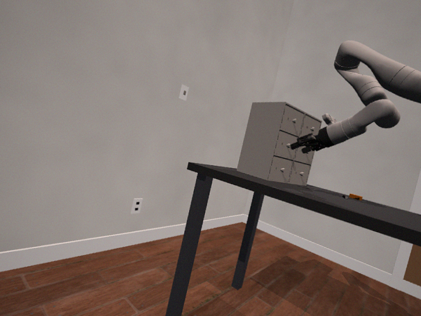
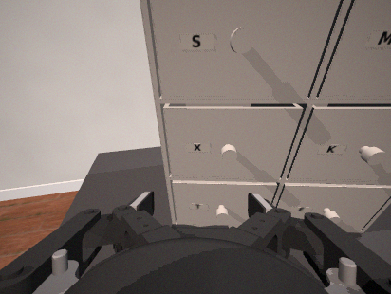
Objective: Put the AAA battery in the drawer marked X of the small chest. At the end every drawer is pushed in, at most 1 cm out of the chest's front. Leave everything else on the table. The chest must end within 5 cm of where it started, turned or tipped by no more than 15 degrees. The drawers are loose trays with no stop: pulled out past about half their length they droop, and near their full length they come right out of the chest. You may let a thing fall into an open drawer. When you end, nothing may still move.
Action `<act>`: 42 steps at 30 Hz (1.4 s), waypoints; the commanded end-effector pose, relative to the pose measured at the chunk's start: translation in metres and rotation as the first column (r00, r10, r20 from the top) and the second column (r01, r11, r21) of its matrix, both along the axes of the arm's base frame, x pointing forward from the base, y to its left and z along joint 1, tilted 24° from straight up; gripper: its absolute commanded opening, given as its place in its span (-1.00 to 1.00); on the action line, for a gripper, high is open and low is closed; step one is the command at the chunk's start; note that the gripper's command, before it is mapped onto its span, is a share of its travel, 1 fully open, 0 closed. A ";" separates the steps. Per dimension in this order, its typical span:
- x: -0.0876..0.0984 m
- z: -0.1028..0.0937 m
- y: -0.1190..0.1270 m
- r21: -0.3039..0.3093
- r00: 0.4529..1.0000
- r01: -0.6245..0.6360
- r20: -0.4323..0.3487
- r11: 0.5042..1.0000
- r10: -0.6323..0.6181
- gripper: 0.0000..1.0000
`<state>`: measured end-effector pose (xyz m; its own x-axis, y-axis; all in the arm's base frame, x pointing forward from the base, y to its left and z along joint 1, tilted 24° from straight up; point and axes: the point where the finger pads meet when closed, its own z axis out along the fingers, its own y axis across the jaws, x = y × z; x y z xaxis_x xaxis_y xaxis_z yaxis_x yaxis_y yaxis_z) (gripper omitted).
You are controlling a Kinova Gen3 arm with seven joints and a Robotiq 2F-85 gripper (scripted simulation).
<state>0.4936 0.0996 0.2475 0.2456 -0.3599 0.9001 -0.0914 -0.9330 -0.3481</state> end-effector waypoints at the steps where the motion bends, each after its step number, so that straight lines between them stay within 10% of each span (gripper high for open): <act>1: 0.000 0.000 0.000 0.000 1.000 0.000 0.001 1.000 0.000 1.00; 42: -0.005 0.003 -0.003 0.010 0.998 -0.006 -0.060 1.000 0.007 1.00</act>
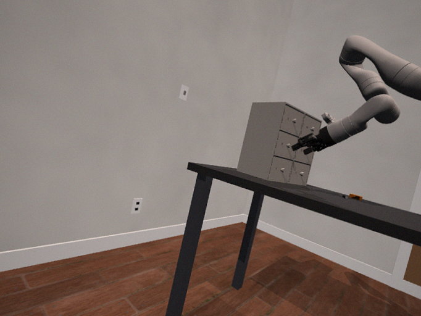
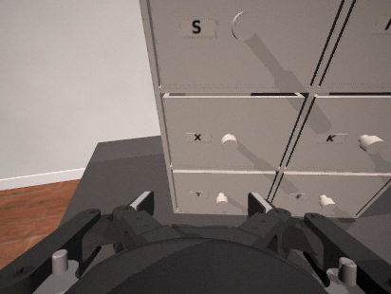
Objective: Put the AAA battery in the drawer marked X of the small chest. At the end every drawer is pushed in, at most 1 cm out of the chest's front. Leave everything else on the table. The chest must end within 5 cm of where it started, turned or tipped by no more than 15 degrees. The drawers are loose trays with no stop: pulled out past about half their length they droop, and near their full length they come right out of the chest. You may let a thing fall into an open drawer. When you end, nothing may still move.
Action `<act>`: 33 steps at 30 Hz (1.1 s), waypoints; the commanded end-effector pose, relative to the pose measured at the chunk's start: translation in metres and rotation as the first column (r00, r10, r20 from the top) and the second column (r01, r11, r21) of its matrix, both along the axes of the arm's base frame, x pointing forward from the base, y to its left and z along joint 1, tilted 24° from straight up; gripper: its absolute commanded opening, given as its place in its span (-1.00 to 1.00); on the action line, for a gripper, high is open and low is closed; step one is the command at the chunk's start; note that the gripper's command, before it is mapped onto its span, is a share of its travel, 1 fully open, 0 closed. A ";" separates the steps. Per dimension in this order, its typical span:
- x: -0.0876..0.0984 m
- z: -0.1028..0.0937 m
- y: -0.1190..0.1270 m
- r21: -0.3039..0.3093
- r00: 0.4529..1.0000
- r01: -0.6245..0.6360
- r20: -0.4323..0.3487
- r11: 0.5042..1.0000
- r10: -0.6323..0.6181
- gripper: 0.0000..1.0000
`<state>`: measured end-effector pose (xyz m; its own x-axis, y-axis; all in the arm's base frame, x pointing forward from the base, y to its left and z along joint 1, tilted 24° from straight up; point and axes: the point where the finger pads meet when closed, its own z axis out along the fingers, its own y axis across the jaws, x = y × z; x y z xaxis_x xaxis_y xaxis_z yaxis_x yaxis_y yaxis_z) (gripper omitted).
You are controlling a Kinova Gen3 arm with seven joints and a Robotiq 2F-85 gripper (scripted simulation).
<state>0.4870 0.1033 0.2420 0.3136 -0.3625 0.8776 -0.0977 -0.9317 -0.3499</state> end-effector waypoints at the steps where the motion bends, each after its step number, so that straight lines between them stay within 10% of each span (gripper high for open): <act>1: 0.001 0.009 -0.007 0.001 1.000 0.010 0.001 1.000 -0.010 1.00; 33: -0.035 0.035 -0.011 0.051 0.943 -0.114 -0.308 0.992 0.124 1.00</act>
<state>0.4435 0.1219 0.2616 0.6235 -0.3095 0.7179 -0.0452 -0.9310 -0.3621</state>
